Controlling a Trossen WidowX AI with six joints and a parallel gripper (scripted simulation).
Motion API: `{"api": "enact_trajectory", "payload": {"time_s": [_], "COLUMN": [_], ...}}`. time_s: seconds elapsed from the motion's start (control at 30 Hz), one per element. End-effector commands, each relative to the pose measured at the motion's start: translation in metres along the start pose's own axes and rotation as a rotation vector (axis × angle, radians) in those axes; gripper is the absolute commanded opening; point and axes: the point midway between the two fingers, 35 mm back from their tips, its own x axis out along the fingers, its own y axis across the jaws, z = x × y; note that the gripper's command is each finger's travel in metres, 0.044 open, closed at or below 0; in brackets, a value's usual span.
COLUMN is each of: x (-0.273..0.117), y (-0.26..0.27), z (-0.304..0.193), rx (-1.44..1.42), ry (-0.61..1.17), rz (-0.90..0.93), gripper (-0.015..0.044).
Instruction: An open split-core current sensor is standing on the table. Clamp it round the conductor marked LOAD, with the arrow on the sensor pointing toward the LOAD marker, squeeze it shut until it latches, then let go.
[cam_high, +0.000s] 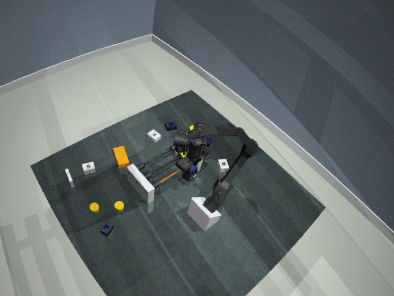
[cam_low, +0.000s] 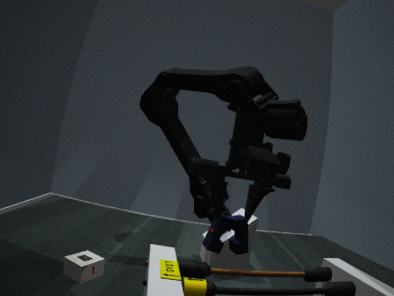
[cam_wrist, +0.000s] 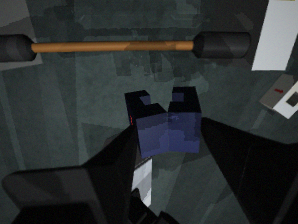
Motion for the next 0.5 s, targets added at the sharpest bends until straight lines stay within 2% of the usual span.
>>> {"api": "enact_trajectory", "payload": {"time_s": [0.0,0.47], "x": [-0.013,-0.016], "y": [-0.001,-0.001], "z": [-0.002,0.029], "rx": [0.008,-0.332], "ry": [-0.001,-0.004], "rz": [0.001,0.004], "gripper": [0.0000,0.0000]}}
